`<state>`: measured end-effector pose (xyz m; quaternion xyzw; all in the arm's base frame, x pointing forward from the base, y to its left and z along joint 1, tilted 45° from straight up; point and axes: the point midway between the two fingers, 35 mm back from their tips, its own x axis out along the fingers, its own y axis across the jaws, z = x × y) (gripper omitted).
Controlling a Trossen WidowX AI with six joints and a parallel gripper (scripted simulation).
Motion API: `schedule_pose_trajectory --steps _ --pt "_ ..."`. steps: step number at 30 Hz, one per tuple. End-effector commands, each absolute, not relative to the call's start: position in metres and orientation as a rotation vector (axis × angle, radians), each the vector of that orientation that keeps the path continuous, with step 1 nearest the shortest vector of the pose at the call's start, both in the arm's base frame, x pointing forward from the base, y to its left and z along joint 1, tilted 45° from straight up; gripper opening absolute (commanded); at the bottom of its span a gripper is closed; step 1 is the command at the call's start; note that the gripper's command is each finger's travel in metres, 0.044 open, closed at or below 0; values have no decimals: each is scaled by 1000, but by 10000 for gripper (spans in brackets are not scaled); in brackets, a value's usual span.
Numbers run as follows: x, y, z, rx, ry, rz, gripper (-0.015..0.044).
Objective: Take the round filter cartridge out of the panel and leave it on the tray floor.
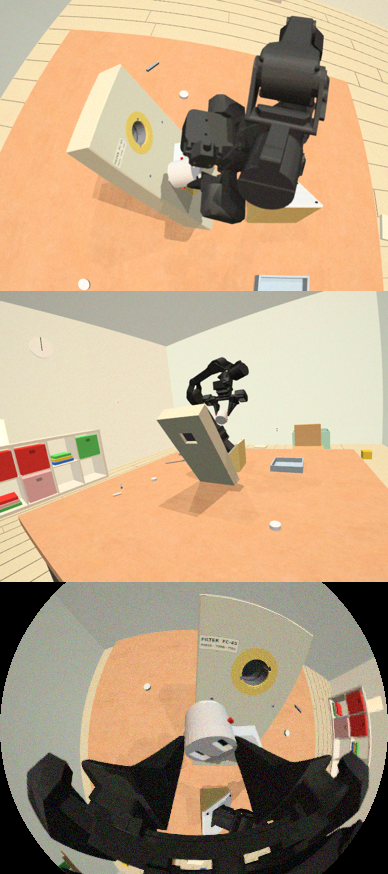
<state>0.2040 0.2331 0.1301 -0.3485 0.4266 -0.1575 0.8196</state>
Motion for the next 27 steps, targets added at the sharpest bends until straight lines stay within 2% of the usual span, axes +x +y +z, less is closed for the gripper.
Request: schedule_pose_trajectory --steps 1,4,27 --pt "205 246 115 -715 906 -361 0" --pt "202 239 119 -749 922 -332 0" --pt "113 302 -4 -1196 1220 441 0"
